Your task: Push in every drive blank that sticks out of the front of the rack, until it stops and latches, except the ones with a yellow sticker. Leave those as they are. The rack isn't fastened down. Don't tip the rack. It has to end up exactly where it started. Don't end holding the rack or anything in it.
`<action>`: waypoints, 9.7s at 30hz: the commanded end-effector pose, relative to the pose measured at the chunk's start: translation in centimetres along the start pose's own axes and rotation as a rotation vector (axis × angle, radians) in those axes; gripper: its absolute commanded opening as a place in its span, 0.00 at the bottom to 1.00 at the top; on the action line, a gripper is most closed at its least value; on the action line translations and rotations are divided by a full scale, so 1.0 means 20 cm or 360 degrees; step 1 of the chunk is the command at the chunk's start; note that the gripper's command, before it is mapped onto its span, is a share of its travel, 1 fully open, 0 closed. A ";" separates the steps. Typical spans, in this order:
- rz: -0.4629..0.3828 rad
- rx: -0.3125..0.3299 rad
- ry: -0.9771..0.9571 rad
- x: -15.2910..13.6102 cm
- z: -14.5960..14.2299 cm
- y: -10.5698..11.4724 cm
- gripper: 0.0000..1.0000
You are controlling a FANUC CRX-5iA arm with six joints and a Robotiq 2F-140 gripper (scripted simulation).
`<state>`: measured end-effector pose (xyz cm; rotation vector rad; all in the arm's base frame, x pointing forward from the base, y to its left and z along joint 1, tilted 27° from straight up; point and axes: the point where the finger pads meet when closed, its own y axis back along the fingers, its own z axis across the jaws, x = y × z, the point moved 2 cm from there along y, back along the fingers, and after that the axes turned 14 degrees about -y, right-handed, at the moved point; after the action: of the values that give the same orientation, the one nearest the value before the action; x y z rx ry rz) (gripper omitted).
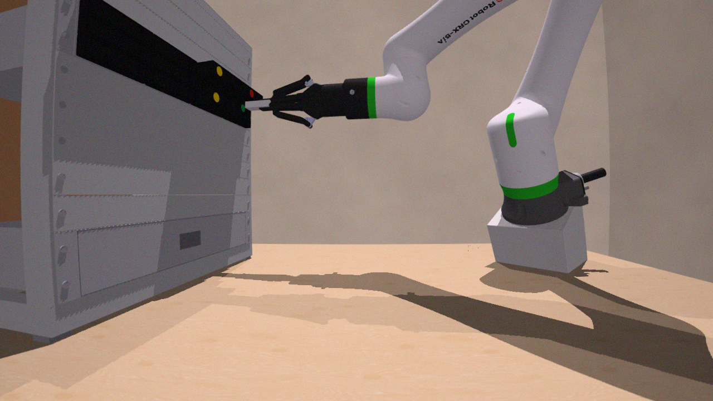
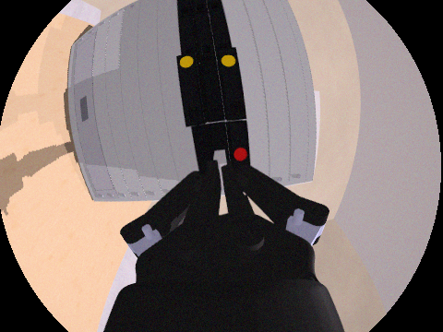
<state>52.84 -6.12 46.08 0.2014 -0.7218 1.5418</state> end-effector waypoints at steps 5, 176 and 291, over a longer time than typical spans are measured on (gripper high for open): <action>0.0001 0.0001 -0.0001 0.00 0.00 0.22 0.00; 0.0001 0.0001 -0.0001 0.04 0.14 -0.07 0.00; 0.0001 0.0001 -0.0001 0.04 0.14 0.31 0.00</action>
<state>46.11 -6.72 46.72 0.2023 -0.7216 1.5424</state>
